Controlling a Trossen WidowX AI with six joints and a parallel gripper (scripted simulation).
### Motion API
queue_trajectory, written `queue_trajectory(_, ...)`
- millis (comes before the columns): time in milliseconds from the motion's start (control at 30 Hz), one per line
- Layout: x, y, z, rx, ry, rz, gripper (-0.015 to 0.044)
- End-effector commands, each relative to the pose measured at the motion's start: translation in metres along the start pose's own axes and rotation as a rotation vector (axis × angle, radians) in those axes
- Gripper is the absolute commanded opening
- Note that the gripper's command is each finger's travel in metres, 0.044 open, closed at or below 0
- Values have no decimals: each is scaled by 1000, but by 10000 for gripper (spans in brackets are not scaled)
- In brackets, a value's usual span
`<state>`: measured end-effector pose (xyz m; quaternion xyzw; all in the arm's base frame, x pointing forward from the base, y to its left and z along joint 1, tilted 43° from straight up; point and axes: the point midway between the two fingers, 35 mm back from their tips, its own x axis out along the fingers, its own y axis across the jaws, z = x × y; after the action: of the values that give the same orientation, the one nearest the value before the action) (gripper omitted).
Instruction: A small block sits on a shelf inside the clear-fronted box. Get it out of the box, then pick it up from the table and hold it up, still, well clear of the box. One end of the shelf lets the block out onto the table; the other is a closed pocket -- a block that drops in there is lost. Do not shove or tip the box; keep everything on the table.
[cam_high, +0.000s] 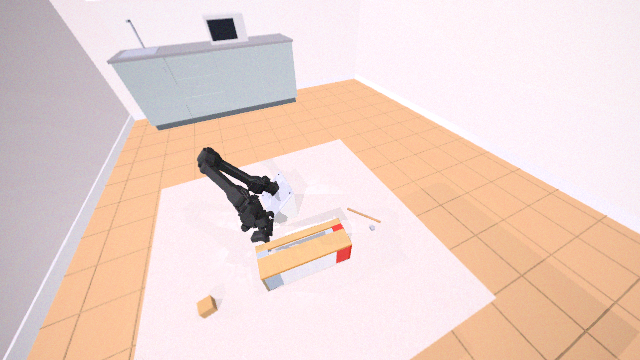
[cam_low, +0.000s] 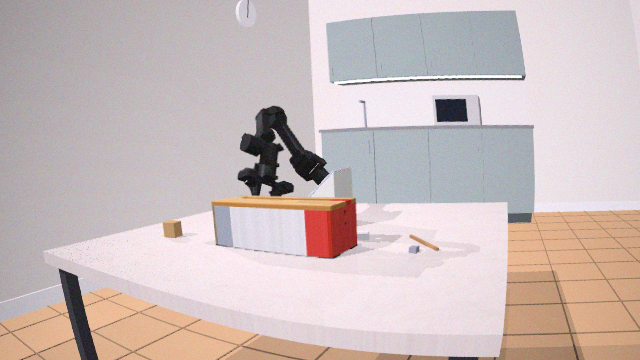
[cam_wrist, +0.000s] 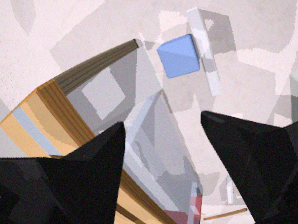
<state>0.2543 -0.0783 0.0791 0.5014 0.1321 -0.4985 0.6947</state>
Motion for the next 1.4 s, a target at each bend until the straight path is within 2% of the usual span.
queue_trajectory(0, 14, -5, 21, 936, -74, 47, 285)
queue_trajectory(200, 14, -2, 24, 1253, -64, 85, 285)
queue_trajectory(767, 15, -2, 24, 1253, -64, 85, 285)
queue_trajectory(1367, 43, -10, 30, 1254, -65, 80, 285)
